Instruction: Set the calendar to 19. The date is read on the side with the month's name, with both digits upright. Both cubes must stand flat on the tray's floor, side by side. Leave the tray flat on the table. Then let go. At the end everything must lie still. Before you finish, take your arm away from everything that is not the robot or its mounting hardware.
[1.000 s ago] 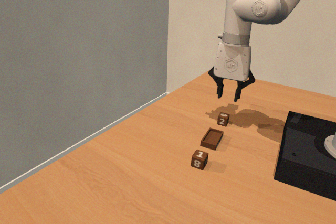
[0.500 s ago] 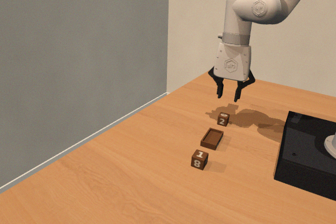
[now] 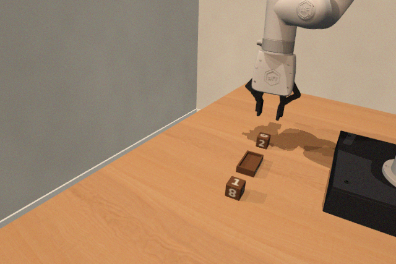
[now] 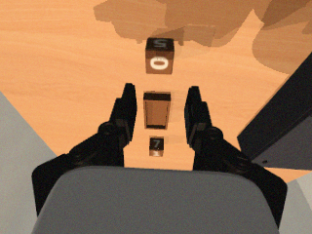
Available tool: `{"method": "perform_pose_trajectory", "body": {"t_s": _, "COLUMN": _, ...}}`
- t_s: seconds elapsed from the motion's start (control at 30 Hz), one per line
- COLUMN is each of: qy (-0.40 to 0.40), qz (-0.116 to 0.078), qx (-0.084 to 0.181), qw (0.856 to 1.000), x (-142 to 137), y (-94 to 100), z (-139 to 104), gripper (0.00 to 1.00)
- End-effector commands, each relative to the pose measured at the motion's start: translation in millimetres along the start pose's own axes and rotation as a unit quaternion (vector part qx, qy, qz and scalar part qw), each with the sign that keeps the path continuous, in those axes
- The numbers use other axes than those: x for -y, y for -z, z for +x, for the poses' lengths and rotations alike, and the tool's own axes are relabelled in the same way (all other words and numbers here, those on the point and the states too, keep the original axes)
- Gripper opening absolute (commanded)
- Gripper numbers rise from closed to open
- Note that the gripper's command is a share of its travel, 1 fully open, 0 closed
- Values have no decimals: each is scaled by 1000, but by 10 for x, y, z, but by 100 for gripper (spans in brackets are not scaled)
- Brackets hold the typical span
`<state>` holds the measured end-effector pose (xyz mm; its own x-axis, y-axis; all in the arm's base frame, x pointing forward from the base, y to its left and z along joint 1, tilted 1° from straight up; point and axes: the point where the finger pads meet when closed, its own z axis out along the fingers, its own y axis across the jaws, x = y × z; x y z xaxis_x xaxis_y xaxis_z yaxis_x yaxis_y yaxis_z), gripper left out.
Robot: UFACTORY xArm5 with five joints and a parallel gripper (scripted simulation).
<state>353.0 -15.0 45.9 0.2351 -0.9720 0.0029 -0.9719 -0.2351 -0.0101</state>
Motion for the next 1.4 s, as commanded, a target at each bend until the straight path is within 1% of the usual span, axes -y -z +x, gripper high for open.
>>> {"method": "perform_pose_trajectory", "body": {"t_s": 0.0, "qy": 0, "qz": 1, "qx": 0, "qw": 1000, "x": 12, "y": -8, "z": 3, "gripper": 49}}
{"method": "perform_pose_trajectory", "body": {"t_s": 0.27, "qy": 0, "qz": 1, "qx": 0, "qw": 1000, "x": 12, "y": -59, "z": 3, "gripper": 49}}
{"method": "perform_pose_trajectory", "body": {"t_s": 1.13, "qy": 0, "qz": 1, "qx": 0, "qw": 1000, "x": 28, "y": -407, "z": -3, "gripper": 49}}
{"method": "perform_pose_trajectory", "body": {"t_s": 1.37, "qy": 0, "qz": 1, "qx": 0, "qw": 1000, "x": 30, "y": -456, "z": -3, "gripper": 49}}
